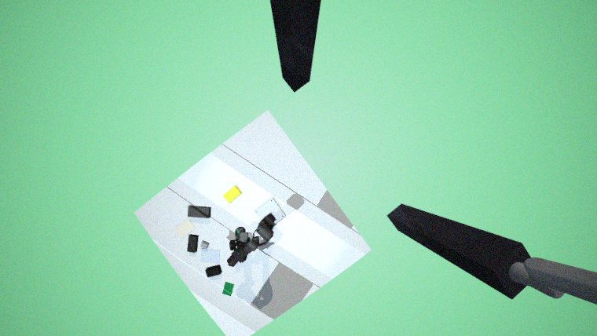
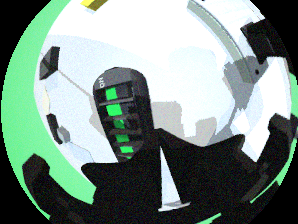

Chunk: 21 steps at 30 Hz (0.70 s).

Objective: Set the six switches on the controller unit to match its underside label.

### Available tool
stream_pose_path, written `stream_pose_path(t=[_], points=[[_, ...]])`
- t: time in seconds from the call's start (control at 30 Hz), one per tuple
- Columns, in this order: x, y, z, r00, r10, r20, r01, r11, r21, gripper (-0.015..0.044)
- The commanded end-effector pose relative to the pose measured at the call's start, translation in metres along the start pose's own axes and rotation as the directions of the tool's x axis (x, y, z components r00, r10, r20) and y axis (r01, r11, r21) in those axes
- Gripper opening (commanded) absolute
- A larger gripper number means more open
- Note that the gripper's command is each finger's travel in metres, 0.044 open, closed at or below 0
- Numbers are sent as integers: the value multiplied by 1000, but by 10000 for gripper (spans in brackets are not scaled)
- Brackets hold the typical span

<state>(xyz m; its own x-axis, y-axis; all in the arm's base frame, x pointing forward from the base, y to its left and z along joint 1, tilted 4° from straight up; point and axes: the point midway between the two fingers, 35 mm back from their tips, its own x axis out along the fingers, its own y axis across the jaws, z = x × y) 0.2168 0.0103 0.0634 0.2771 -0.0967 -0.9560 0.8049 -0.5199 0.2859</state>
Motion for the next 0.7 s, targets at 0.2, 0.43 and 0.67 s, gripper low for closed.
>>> stream_pose_path(t=[0.2,0.43,0.67], points=[[20,-6,1,1000,-2,10,2,1000,1,0],[32,-10,1,1000,-2,14,2,1000,-1,0],[32,-10,1,1000,-2,14,2,1000,-1,0]])
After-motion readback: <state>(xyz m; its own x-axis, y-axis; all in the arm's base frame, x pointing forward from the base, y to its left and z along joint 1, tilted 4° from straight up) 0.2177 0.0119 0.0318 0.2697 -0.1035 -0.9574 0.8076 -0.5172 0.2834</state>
